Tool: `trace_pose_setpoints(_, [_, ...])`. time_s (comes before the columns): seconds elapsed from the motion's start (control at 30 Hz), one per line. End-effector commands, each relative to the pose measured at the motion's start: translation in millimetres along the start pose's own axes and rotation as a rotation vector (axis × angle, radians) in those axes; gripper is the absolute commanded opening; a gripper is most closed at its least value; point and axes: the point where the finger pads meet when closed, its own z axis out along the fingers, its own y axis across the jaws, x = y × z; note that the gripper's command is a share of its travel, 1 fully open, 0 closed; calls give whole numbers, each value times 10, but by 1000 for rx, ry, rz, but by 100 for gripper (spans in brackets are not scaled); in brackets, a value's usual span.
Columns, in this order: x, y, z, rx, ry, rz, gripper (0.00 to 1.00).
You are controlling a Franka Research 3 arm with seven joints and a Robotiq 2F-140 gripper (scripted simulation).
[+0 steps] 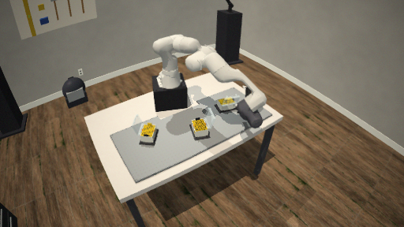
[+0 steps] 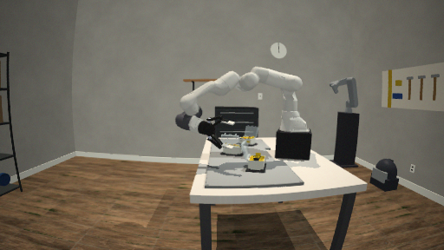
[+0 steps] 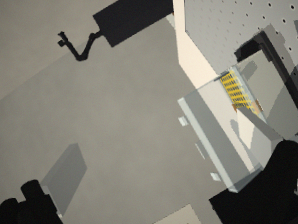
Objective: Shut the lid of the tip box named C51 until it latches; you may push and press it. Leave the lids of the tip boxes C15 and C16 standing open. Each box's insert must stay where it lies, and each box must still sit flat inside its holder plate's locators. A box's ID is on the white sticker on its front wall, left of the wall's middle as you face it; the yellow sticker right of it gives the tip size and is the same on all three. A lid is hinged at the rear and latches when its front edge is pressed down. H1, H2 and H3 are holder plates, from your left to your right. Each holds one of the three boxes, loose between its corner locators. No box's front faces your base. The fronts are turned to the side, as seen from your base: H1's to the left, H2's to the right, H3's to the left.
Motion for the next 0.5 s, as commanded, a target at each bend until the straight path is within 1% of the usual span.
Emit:
trace_pose_setpoints(0.0, [36, -98, -15, -32, 8, 30, 100])
trace_pose_setpoints(0.17, [102, -339, -32, -32, 8, 30, 100])
trace_pose_setpoints(0.2, [106, -351, -33, -32, 8, 30, 100])
trace_pose_setpoints(0.23, [116, -400, -33, -55, 13, 53, 100])
trace_pose_setpoints(0.27, [127, -449, -33, -67, 16, 65, 100])
trace_pose_setpoints(0.43, [180, -693, -34, -67, 16, 65, 100])
trace_pose_setpoints(0.47, [180, -693, -34, -67, 16, 65, 100])
